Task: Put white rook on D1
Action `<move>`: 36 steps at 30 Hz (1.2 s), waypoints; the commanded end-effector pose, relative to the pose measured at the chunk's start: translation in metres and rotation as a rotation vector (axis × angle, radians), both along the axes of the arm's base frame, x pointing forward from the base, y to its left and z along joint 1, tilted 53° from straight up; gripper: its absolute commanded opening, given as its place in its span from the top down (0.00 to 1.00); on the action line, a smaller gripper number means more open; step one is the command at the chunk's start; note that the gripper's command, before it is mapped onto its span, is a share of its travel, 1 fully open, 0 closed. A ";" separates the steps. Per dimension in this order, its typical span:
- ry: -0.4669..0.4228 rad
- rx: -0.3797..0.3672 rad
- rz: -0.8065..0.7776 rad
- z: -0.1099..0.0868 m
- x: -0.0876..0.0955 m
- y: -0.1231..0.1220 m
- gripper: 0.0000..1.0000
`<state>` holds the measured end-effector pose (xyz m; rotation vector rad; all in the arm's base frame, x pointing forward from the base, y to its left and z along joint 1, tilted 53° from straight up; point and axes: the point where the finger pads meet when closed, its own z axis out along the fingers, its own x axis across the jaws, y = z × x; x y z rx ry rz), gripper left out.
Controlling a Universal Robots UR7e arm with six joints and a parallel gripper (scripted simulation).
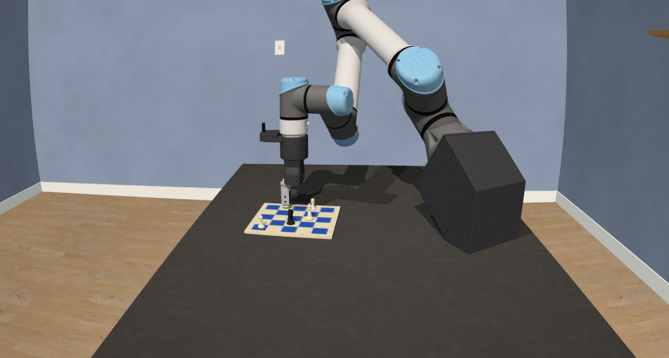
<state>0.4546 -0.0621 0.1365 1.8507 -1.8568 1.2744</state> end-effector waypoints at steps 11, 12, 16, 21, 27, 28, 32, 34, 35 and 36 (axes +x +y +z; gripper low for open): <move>0.003 0.000 0.000 -0.003 0.000 -0.002 1.00; 0.003 0.000 0.000 -0.003 0.000 -0.002 1.00; 0.003 0.000 0.000 -0.003 0.000 -0.002 1.00; 0.002 0.000 0.000 -0.004 0.001 -0.003 1.00; 0.001 0.000 0.001 -0.003 0.001 -0.003 1.00; 0.001 0.000 0.001 -0.003 0.001 -0.003 1.00; 0.002 0.000 0.001 -0.003 0.001 -0.003 1.00; 0.002 0.000 0.001 -0.003 0.001 -0.003 1.00; 0.002 0.000 0.001 -0.003 0.001 -0.003 1.00; 0.002 0.000 0.001 -0.003 0.001 -0.003 1.00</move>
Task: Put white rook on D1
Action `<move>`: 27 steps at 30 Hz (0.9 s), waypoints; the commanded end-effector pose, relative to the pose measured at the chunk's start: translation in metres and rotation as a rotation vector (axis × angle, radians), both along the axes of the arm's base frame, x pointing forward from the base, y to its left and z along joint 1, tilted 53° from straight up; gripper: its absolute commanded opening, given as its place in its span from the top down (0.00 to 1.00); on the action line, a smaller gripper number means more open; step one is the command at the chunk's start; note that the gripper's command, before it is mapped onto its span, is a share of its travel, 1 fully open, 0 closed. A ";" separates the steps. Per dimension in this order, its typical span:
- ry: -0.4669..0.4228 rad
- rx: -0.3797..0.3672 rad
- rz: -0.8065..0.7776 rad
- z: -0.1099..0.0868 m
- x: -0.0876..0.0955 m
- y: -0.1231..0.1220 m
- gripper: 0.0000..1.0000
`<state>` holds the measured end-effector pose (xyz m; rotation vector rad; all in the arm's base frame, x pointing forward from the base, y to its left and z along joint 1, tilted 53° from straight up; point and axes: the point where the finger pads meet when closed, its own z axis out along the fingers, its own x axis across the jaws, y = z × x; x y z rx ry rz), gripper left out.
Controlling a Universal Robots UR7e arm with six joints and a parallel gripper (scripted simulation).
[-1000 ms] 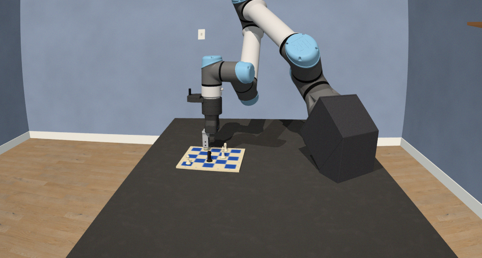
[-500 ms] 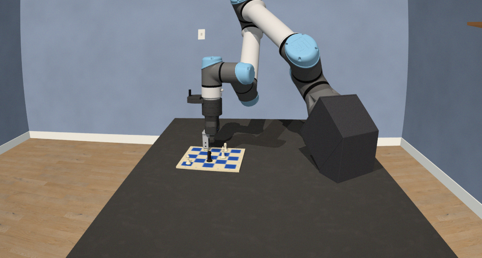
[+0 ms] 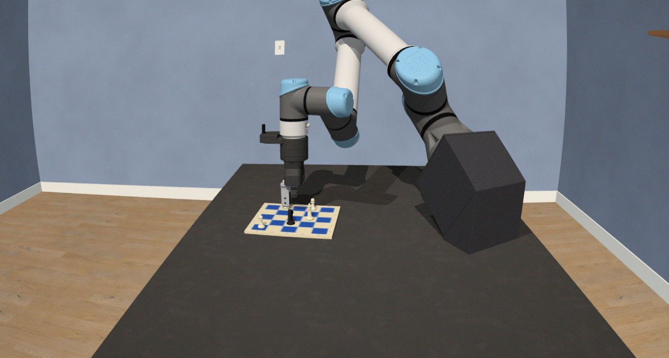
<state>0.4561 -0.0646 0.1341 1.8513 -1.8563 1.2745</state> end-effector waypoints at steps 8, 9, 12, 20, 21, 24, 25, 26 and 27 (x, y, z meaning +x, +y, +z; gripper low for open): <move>0.001 0.000 0.000 -0.001 -0.001 0.000 1.00; 0.001 0.000 0.000 -0.001 -0.001 0.000 1.00; 0.001 0.000 0.000 -0.001 -0.001 0.000 1.00; 0.001 0.000 0.000 -0.001 -0.001 0.000 1.00; 0.001 0.000 0.000 -0.001 -0.001 0.000 1.00; 0.001 0.000 0.000 -0.001 -0.001 0.000 0.85; 0.001 0.000 0.000 -0.001 -0.001 0.000 0.85; 0.001 0.000 0.000 -0.001 -0.001 0.000 0.71; 0.001 0.000 0.000 -0.001 -0.001 0.000 0.71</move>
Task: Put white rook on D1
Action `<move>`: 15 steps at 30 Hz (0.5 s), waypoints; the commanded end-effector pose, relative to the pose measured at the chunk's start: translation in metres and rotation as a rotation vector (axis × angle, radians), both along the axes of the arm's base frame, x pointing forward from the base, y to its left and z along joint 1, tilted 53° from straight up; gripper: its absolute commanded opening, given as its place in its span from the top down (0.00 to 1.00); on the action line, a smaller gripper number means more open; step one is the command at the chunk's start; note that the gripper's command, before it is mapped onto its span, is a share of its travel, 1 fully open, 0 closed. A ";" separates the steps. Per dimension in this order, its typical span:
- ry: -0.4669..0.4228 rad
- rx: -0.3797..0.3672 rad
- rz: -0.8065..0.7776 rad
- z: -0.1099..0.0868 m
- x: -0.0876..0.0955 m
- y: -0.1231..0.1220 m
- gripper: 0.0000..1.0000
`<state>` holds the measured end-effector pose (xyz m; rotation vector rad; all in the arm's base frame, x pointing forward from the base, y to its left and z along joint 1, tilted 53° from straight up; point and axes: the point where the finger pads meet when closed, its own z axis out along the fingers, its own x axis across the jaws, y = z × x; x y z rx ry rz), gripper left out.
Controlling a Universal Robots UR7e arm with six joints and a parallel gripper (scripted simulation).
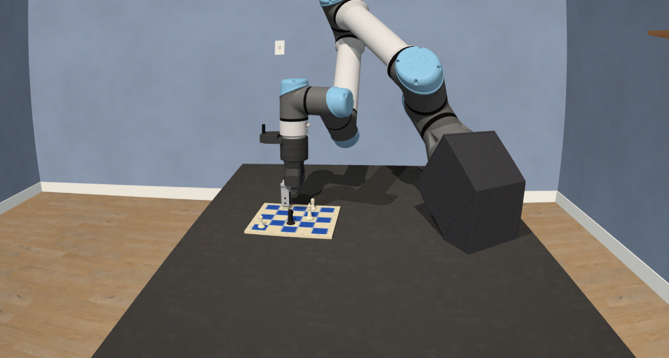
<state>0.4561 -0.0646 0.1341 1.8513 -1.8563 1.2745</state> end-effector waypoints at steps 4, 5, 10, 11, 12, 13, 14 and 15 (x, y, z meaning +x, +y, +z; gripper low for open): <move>0.001 0.000 0.000 -0.001 -0.001 0.000 0.56; 0.001 0.000 0.000 -0.001 -0.001 0.000 0.56; 0.001 0.000 0.000 -0.001 -0.001 0.000 0.27; 0.001 0.000 0.000 -0.001 -0.001 0.000 0.27; 0.001 0.000 0.000 -0.001 -0.001 0.000 0.27; 0.001 0.000 0.000 -0.001 -0.001 0.000 0.27; 0.001 0.000 0.000 -0.001 -0.001 0.000 0.27; 0.001 0.000 0.000 -0.001 -0.001 0.000 0.27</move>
